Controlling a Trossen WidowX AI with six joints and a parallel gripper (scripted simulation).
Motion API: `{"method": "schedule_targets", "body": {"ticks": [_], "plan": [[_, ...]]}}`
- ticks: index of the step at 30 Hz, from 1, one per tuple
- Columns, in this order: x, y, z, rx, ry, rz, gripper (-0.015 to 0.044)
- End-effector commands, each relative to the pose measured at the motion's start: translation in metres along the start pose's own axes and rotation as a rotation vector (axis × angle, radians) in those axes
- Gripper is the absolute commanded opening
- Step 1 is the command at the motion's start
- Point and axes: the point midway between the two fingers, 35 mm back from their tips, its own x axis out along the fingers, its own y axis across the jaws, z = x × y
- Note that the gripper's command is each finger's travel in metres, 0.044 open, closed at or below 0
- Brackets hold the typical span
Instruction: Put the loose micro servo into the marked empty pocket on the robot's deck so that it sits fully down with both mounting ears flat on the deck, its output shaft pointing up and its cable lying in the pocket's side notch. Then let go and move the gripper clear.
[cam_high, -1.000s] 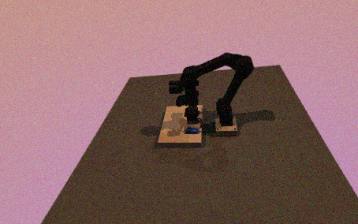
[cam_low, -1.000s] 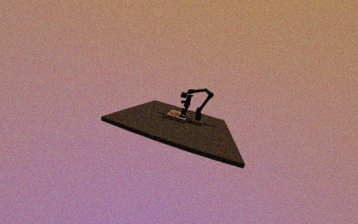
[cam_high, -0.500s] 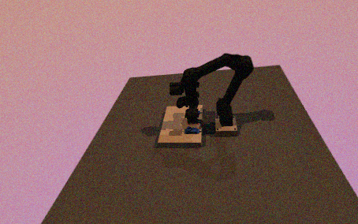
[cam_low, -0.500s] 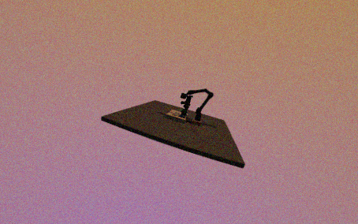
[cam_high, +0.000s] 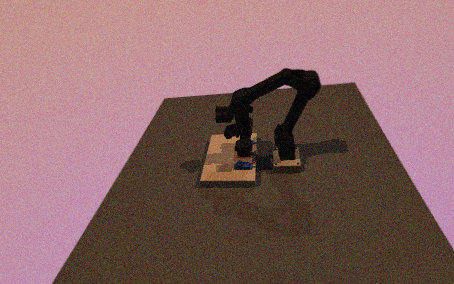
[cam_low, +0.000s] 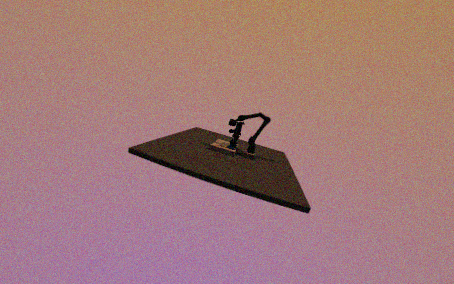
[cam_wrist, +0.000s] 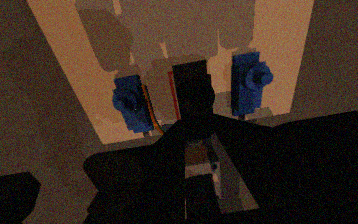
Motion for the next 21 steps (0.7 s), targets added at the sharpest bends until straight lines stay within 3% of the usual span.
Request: {"method": "schedule_targets", "body": {"ticks": [1,21], "plan": [[0.004,0.000,0.000,-0.004,-0.001,-0.001,0.0000],[0.020,0.000,0.000,-0.004,-0.001,-0.001,0.0000]]}}
